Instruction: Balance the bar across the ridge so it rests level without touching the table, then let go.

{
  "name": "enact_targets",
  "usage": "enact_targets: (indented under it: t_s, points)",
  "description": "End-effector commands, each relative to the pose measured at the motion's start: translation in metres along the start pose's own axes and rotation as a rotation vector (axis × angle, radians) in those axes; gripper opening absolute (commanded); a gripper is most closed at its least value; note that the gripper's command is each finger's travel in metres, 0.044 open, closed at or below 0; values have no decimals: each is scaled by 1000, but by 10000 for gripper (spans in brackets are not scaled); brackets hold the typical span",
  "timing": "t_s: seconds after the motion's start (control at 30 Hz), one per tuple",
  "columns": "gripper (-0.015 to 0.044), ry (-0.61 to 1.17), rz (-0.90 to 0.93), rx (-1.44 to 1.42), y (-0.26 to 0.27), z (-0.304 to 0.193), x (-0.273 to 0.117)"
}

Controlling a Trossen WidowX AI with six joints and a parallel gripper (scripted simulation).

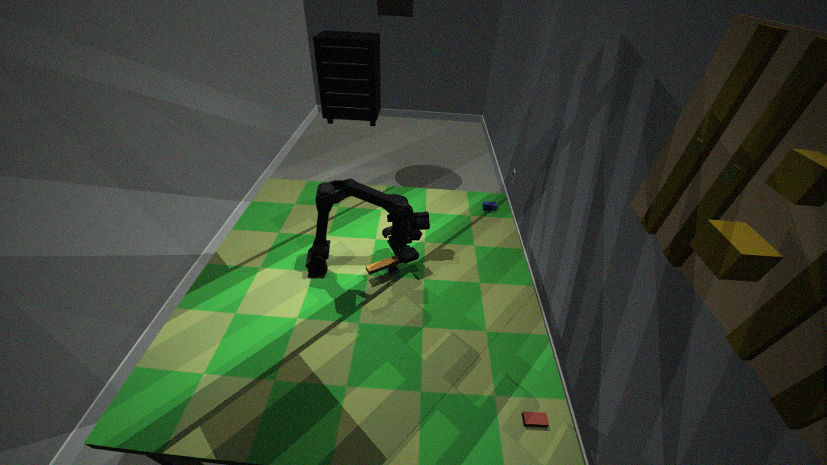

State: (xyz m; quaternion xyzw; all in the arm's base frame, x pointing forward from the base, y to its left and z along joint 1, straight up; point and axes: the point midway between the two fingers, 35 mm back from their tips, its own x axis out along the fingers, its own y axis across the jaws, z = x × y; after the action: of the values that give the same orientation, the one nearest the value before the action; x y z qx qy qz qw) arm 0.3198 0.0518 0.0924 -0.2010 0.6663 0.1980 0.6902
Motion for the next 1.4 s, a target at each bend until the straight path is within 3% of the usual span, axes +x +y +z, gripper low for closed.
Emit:
enact_targets:
  t_s: [0.0, 0.17, 1.37]
  points:
    - [52, 0, 0, 0, 0, 0, 0]
    - [167, 0, 0, 0, 0, 0, 0]
    - [172, 0, 0, 0, 0, 0, 0]
